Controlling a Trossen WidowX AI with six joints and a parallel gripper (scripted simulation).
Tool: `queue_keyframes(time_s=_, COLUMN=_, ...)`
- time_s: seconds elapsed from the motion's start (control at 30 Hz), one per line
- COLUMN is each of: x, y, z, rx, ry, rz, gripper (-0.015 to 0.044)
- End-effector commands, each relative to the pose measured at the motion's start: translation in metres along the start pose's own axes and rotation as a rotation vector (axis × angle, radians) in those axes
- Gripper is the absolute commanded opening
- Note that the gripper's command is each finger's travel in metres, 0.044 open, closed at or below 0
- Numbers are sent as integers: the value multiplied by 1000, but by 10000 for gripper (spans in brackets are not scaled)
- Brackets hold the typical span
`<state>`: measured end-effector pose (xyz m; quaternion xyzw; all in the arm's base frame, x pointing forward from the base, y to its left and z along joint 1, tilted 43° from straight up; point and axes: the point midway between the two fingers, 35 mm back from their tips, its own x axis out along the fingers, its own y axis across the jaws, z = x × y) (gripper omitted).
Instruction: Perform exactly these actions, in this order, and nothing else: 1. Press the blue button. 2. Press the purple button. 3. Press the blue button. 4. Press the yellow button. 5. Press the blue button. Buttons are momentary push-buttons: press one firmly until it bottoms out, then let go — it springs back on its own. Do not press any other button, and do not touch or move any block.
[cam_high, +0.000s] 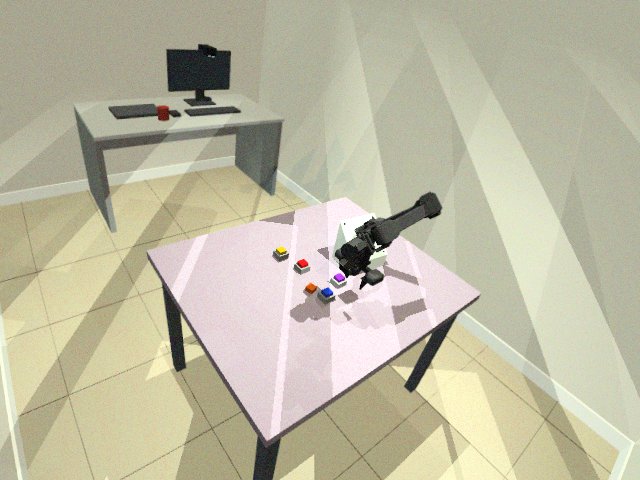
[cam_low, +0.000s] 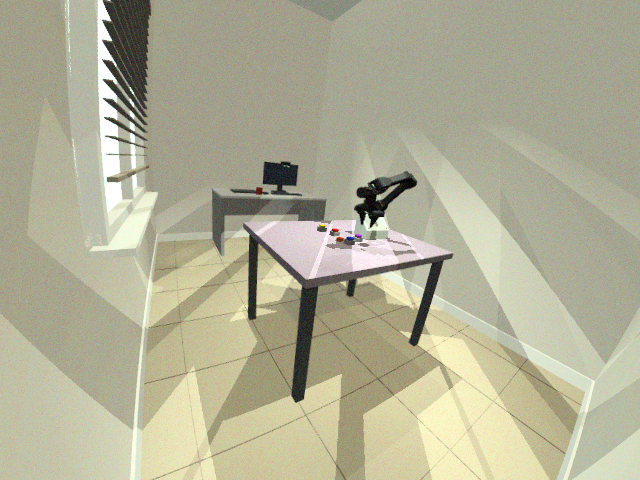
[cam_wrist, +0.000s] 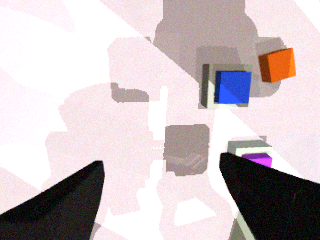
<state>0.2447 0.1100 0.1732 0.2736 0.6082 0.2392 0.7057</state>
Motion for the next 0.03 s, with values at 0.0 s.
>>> queue_keyframes(time_s=0.0, x=1, y=-2, z=-3, rx=20, ry=14, rz=-8, gripper=387)
